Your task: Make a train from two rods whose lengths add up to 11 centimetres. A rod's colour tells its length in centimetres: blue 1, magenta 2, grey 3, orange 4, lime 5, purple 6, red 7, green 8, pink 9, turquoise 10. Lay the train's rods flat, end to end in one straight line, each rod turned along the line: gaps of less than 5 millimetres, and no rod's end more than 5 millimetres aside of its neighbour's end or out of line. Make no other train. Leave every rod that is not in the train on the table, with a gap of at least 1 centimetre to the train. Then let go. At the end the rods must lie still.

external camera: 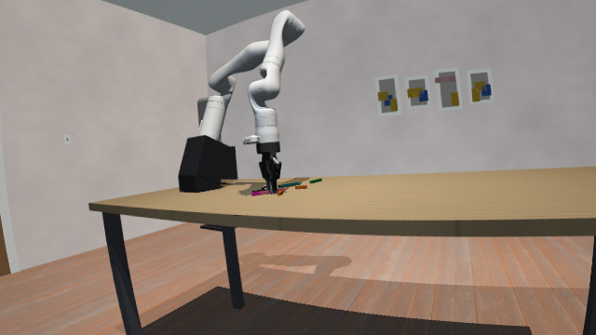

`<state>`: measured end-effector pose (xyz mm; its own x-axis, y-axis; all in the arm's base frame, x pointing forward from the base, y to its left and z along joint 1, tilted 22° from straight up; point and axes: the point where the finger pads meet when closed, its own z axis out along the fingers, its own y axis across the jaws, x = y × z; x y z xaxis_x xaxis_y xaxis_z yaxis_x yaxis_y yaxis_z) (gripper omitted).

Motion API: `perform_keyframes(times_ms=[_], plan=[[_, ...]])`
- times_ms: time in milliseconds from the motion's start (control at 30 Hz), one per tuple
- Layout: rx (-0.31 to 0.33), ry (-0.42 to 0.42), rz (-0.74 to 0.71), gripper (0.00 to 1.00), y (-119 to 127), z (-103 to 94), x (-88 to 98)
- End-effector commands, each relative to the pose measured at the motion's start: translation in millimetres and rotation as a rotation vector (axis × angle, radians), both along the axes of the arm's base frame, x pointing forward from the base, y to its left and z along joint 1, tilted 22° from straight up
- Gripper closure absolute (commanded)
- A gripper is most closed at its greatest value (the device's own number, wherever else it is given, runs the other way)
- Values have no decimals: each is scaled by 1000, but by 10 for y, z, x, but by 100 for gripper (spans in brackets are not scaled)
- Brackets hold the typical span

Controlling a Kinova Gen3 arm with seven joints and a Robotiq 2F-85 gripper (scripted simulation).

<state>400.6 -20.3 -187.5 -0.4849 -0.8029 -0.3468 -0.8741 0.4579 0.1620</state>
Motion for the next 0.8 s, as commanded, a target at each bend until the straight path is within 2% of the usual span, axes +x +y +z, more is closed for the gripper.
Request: perform_keyframes(times_ms=[0, 300, 533, 600, 767], plan=[[-7, -8, 0, 76, -27, -10, 29], [-7, -8, 0, 76, -50, 45, 28], [-7, -6, 1, 76, -159, 331, 6], [-7, -6, 1, 76, -159, 331, 6], [-8, -8, 0, 76, -270, 581, 14]])
